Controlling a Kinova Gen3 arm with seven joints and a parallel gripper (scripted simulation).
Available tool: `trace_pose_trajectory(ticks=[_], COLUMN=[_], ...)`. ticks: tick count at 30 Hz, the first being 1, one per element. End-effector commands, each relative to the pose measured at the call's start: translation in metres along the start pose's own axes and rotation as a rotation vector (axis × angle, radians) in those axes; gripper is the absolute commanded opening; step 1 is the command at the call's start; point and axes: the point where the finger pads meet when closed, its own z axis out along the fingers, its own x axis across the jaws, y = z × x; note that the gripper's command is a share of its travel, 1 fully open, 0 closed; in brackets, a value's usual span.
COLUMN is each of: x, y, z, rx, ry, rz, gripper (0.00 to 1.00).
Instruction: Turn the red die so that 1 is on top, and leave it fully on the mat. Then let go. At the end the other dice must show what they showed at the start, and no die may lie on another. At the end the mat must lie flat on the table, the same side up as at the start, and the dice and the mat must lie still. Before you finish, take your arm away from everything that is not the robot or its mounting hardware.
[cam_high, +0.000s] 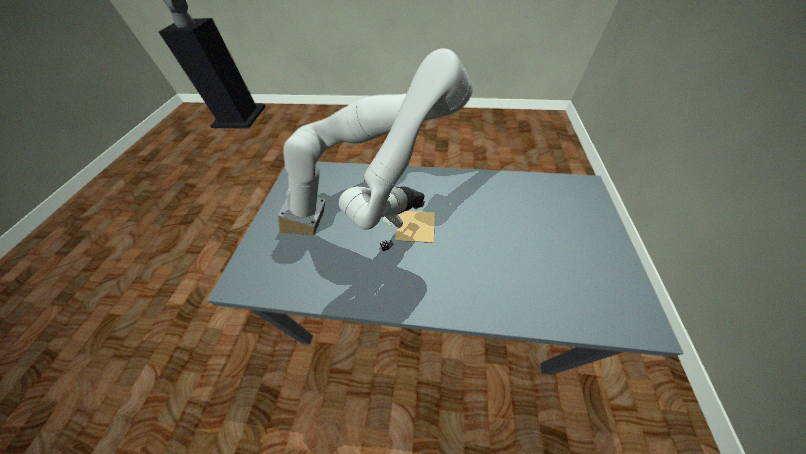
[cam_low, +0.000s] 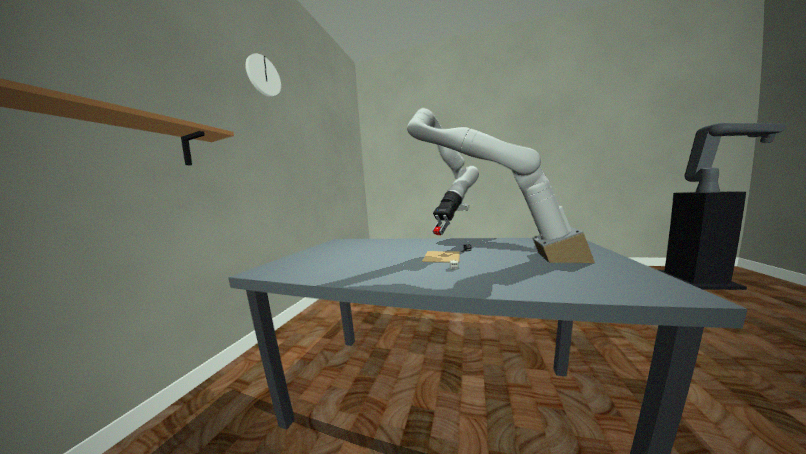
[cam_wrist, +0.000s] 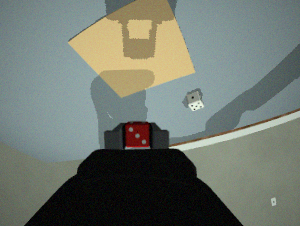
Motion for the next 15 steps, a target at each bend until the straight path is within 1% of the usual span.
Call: trace_pose_trajectory(ticks=[1, 6, 8, 11, 15], x=[-0.0026, -0.0024, -0.0024, -0.0027, -0.0030], y=[-0.0150, -0.0154, -0.0154, -0.0153, -0.0152], z=[-0.0079, -0.0079, -0.0079, -0.0084, -0.0088], rx=[-0.037, -0.107, -0.107, -0.131, -0.146], ry=[-0.018, -0.017, -0.017, -0.020, -0.022], rz=[0.025, 0.024, 0.024, 0.024, 0.024], gripper=[0.49, 0.49, 0.49, 0.49, 0.49])
